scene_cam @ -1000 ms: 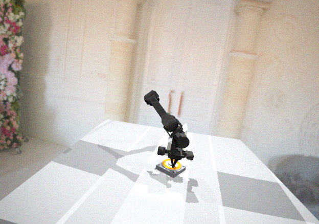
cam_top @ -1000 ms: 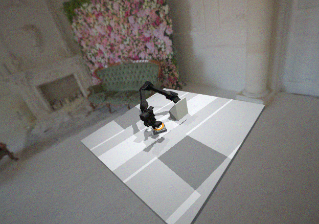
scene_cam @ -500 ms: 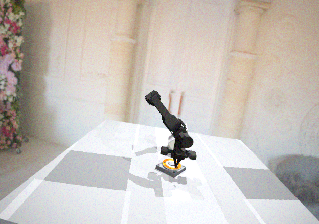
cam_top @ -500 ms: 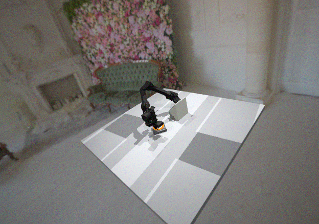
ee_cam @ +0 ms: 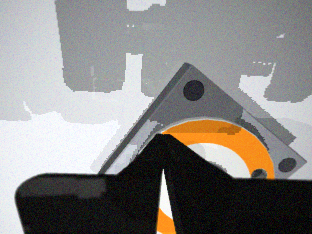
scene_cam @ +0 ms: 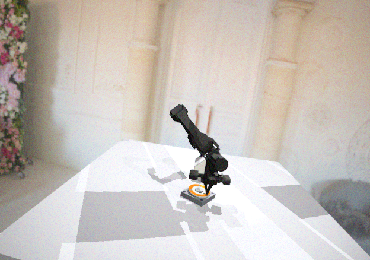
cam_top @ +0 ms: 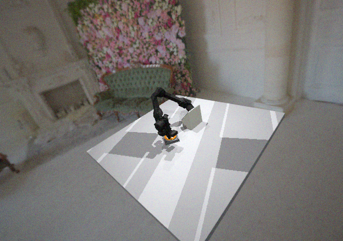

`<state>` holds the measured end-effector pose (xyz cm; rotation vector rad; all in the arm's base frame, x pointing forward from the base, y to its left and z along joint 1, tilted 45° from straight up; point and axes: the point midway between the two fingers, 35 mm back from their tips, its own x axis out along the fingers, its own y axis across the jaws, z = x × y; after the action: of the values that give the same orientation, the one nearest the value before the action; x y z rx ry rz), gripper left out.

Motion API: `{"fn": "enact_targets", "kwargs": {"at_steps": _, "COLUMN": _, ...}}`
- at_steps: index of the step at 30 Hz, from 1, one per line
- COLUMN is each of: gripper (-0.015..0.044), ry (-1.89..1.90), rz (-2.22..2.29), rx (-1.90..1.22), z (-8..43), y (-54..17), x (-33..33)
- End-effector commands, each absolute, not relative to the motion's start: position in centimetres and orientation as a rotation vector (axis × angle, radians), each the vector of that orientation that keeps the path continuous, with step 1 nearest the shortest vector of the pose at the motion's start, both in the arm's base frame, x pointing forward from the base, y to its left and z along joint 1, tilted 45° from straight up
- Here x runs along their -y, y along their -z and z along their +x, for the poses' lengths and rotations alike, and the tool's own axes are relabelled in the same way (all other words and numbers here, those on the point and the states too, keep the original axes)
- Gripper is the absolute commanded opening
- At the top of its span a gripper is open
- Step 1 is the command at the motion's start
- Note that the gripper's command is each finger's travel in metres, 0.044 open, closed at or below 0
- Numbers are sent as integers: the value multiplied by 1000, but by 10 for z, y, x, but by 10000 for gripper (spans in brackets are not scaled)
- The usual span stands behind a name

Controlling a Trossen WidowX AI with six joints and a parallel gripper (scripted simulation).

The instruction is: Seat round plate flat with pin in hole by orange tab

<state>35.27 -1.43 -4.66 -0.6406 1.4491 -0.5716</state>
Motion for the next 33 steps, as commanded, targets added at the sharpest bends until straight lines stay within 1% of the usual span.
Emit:
{"fn": "enact_targets", "kwargs": {"at_steps": 1, "gripper": 0, "ry": 571, "rz": -638, "rx": -1463, "z": 345, "y": 51, "x": 14}}
{"fn": "enact_targets", "kwargs": {"at_steps": 33, "gripper": 0, "ry": 570, "rz": -638, "rx": -1464, "z": 316, "y": 60, "x": 3}}
